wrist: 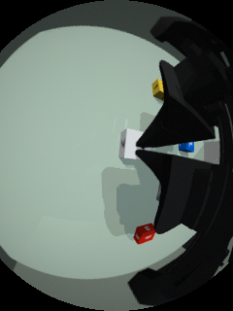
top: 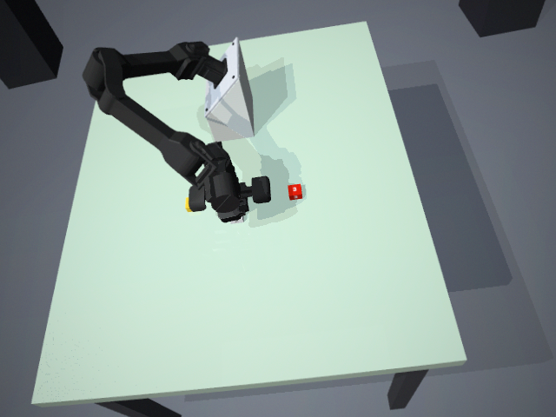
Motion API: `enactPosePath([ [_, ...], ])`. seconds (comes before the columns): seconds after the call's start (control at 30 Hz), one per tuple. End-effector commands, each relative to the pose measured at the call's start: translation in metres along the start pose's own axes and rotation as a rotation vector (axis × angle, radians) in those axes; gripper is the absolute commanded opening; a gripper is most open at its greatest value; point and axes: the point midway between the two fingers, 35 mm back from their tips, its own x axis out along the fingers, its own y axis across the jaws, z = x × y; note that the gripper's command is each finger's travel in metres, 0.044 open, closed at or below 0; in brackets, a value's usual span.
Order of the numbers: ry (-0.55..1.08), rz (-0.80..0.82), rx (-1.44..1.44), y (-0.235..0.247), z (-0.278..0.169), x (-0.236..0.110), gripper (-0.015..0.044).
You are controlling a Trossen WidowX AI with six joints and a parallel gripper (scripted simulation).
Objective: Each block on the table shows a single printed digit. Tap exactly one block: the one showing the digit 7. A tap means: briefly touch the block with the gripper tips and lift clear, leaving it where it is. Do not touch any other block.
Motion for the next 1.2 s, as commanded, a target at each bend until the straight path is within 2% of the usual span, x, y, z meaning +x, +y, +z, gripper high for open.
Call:
enactPosePath([
  [0.0,0.004,-0.005,-0.009,0.000,-0.003,0.003,0.0020],
  [0.17,0.004,-0.004,-0.009,0.001,-0.002,-0.027,0.0020],
  [0.33,0.004,-0.004,-0.009,0.001,-0.002,-0.027,0.0020],
  [0.43,0.001,0.009,-0.006,0.014,-0.005,-0.033,0.0099],
  [0.53,-0.002,0.041,0.001,0.054,-0.015,-0.049,0.0178],
  [0.8,0.007,0.050,-0.009,0.161,-0.076,-0.097,0.0387],
  [0.83,0.008,0.041,-0.010,0.172,-0.087,-0.102,0.0400],
  [0.97,0.006,0.017,-0.011,0.194,-0.111,-0.112,0.0400],
  [1.17,0.006,0.016,-0.011,0.194,-0.112,-0.112,0.0400],
])
